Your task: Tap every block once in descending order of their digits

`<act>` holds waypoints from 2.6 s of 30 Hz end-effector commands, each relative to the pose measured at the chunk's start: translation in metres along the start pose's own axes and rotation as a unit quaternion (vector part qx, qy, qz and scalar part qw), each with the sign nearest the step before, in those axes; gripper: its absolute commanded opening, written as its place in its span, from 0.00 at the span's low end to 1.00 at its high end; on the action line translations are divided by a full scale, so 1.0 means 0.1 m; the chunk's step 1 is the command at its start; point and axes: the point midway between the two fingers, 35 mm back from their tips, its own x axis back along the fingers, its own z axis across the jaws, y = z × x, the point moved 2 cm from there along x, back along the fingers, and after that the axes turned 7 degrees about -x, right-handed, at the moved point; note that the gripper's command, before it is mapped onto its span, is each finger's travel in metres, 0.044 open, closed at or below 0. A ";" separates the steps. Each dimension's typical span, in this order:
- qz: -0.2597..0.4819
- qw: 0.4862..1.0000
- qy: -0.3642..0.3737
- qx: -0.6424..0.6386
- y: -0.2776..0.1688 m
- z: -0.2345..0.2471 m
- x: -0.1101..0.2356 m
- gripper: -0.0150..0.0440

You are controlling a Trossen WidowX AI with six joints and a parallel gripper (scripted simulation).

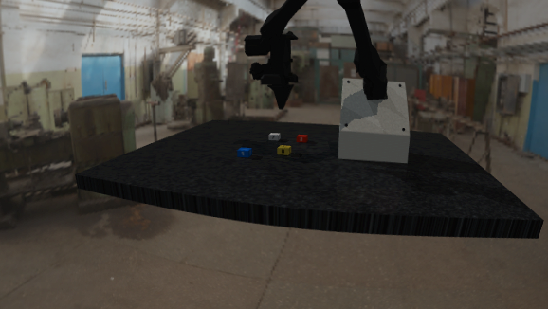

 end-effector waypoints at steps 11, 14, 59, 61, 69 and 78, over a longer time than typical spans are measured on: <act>-0.006 1.000 -0.003 0.002 0.90 -1.52 0.04 0.29; -0.006 1.000 -0.002 0.003 0.91 -1.62 0.03 0.29; -0.008 1.000 -0.003 0.007 0.94 -1.61 -1.03 0.29; -0.006 1.000 -0.001 0.003 0.92 -1.62 -0.82 0.29; -0.007 1.000 -0.003 0.002 0.94 -1.63 -0.28 0.29; -0.006 1.000 -0.003 0.002 0.90 -1.62 0.03 0.29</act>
